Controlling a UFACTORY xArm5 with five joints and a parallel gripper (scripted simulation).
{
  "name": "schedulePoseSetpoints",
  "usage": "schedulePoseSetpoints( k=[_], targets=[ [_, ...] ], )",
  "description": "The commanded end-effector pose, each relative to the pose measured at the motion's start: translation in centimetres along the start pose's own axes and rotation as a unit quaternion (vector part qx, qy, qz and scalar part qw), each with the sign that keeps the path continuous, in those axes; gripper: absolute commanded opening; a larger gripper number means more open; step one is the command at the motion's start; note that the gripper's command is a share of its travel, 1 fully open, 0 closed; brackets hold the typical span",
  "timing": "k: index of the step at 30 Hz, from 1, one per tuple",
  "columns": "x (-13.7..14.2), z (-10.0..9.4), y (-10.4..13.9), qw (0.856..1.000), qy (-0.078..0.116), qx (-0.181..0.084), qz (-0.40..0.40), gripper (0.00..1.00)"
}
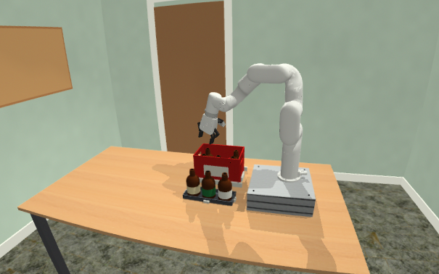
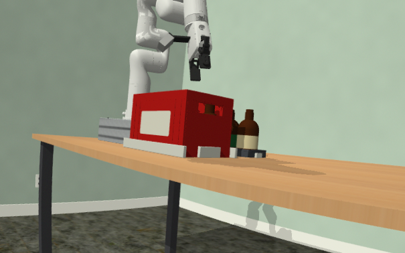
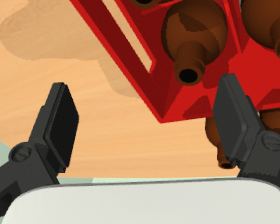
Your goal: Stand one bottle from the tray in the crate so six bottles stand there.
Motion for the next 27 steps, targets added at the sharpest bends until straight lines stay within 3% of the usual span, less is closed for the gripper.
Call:
schedulePoseSetpoints(
  k=[1, 3, 10, 19, 20, 27],
  targets=[
    [0.6, -0.5, -1.8, 0.999, 0.027, 0.014, 0.039, 1.0],
    [1.8, -0.9, -3.9, 0.994, 0.058, 0.032, 0.089, 1.0],
    [3.7, -1.8, -6.9, 0.98, 0.103, 0.06, 0.161, 1.0],
    [4.0, -1.9, -7.2, 0.977, 0.108, 0.063, 0.17, 1.0],
    [4.0, -1.9, -7.2, 0.977, 0.108, 0.063, 0.17, 0.0],
    [4.0, -1.9, -7.2, 0.977, 0.108, 0.063, 0.17, 0.0]
  ],
)
Point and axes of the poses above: the point where the finger pads meet when closed, its own z axis out along the fingers, its own x axis across the jaws, y = z × x, the point moved 5 cm from there along -z, back along the fingers, and after that the axes turned 6 degrees about z, right-handed, at the moved point
